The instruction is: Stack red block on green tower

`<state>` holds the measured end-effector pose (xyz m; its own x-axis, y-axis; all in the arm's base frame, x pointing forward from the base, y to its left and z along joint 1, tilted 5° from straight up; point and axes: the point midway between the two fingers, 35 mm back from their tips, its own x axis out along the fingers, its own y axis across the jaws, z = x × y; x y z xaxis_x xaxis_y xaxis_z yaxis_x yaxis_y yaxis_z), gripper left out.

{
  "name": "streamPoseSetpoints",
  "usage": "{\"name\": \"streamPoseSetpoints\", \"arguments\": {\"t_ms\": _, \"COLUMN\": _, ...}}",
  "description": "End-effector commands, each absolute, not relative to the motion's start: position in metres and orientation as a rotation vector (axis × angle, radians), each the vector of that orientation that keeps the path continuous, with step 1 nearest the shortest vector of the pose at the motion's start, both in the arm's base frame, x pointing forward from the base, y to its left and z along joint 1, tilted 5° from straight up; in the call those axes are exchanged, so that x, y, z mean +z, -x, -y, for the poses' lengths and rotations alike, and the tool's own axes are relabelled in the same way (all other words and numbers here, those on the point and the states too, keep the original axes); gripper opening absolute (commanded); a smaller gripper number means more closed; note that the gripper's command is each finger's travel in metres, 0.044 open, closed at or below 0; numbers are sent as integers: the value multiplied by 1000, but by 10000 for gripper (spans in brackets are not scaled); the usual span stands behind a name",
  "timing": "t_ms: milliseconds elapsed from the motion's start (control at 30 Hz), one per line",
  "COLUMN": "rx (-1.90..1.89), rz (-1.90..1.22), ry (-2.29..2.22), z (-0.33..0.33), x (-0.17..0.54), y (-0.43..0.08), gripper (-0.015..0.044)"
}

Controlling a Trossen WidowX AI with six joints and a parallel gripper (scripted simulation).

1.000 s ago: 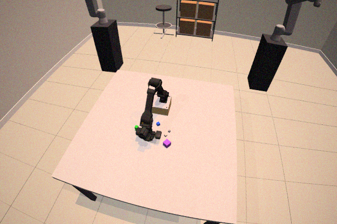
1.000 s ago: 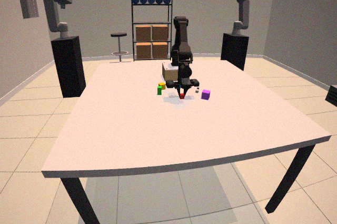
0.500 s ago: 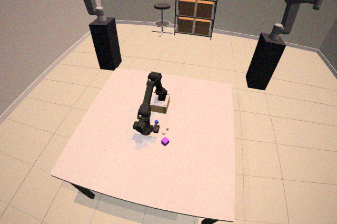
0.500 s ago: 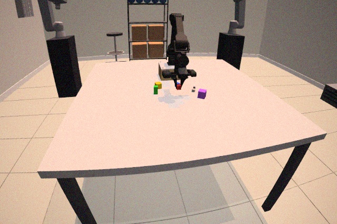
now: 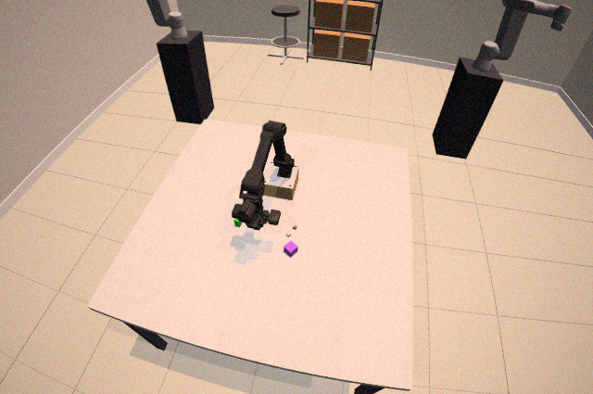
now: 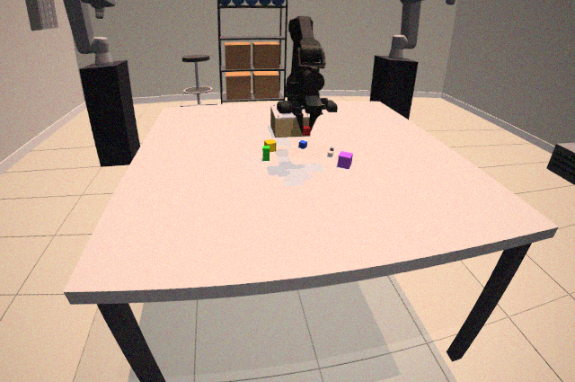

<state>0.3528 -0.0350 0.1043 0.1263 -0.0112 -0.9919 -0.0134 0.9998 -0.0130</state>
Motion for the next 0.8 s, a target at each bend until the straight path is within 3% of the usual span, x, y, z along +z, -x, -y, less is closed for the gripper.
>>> {"name": "streamPoseSetpoints", "arguments": {"t_ms": 0, "rx": 3, "rz": -1455, "ry": 16, "z": 36, "x": 104, "y": -352, "gripper": 0}}
{"name": "streamPoseSetpoints", "arguments": {"t_ms": 767, "rx": -4, "rz": -1461, "ry": 24, "z": 147, "x": 98, "y": -295, "gripper": 0}}
